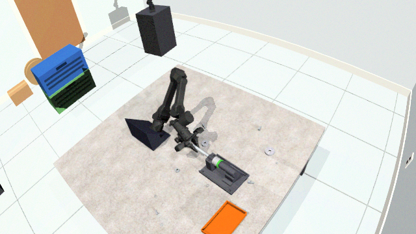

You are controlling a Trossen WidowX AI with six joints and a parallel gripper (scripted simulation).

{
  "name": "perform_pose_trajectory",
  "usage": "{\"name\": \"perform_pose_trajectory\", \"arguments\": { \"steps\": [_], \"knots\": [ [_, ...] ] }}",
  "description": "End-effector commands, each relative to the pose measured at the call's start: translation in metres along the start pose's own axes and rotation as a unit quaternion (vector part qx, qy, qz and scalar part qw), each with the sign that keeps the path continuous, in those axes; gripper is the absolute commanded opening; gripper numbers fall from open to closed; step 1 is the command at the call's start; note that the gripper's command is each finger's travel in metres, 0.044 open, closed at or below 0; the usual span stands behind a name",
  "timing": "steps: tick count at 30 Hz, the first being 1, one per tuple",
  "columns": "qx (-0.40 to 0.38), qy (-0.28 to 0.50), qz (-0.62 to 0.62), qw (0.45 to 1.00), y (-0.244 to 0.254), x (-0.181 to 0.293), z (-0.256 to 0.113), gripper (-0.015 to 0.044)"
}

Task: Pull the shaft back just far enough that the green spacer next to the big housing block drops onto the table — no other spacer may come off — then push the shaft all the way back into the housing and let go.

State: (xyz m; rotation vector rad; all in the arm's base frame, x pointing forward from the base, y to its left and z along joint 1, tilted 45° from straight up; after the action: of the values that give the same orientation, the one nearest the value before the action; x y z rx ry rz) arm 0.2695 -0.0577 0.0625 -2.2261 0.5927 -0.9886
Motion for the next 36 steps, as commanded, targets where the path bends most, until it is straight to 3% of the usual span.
{"name": "perform_pose_trajectory", "arguments": {
  "steps": [1, 36],
  "knots": [
    [0.0, -0.001, -0.001, 1.0, 0.0003, -0.0016, -0.0006, 0.0],
    [0.0, -0.001, -0.001, 1.0, 0.0003, -0.0043, -0.0033, 0.0]
  ]
}}
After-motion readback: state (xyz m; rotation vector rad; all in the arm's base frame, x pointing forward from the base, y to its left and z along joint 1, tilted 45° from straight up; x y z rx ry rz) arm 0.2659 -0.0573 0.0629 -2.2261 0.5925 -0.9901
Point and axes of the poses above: the point midway between the two fingers, 35 mm back from their tips, its own z axis out along the fingers, its own y axis across the jaws, x = y × z, the point moved 4 cm from there along -z, back along the fingers, and after that the axes turned 1 degree about -z, right-handed, at the moved point
